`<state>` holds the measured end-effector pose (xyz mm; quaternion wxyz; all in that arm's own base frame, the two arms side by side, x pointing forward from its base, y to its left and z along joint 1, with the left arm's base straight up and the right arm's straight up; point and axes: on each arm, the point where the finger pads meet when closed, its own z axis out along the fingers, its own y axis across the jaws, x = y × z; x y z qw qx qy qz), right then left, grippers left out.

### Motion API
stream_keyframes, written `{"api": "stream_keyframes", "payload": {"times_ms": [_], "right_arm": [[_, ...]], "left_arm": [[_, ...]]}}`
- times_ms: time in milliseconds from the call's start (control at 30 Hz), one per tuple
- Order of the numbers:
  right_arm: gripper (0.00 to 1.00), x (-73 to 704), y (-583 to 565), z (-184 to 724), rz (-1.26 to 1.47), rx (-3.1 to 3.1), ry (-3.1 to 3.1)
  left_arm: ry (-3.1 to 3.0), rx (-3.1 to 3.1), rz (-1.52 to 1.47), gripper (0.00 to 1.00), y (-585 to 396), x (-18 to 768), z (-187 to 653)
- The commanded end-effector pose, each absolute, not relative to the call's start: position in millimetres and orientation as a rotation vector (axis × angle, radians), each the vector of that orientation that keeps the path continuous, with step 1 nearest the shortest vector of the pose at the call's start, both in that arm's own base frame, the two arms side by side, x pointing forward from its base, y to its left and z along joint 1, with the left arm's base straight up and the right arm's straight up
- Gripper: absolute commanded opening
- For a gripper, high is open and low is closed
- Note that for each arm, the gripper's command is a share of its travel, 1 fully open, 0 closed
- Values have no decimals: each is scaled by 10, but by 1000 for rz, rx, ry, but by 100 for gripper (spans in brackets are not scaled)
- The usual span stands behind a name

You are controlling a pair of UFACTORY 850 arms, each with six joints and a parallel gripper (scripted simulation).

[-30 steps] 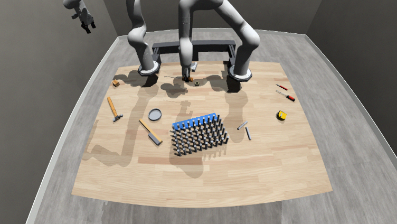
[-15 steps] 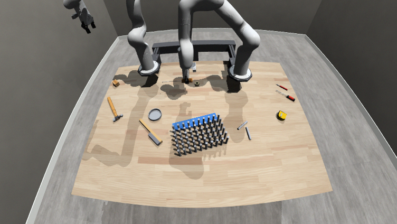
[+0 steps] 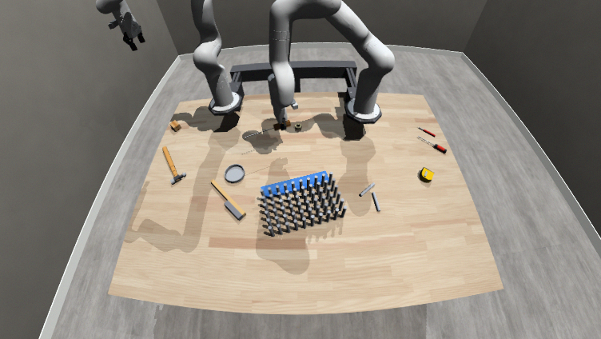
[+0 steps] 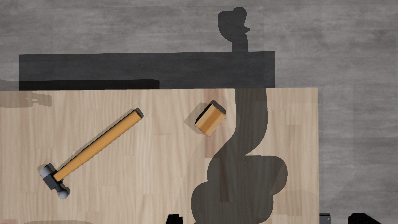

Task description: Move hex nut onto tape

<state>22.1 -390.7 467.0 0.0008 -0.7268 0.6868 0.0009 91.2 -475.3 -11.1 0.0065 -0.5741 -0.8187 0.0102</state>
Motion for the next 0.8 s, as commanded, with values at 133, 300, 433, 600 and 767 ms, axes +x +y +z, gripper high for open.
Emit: {"api": "stream_keyframes", "payload": {"times_ms": [133, 300, 433, 600, 767], "right_arm": [[100, 221, -3912, 4680, 0, -2283, 2158], [100, 221, -3912, 4680, 0, -2283, 2158], [100, 221, -3912, 4680, 0, -2283, 2158], [100, 221, -3912, 4680, 0, -2283, 2158], [100, 221, -3912, 4680, 0, -2283, 2158]], "left_arm": [[-2757, -1500, 4, 0, -4801, 1072, -105], [-2877, -1255, 4, 0, -4830, 1195, -105], [-2957, -1052, 4, 0, -4854, 1293, -104], [-3021, -849, 4, 0, -4878, 1388, -104], [-3069, -652, 4, 0, -4900, 1480, -103]]}}
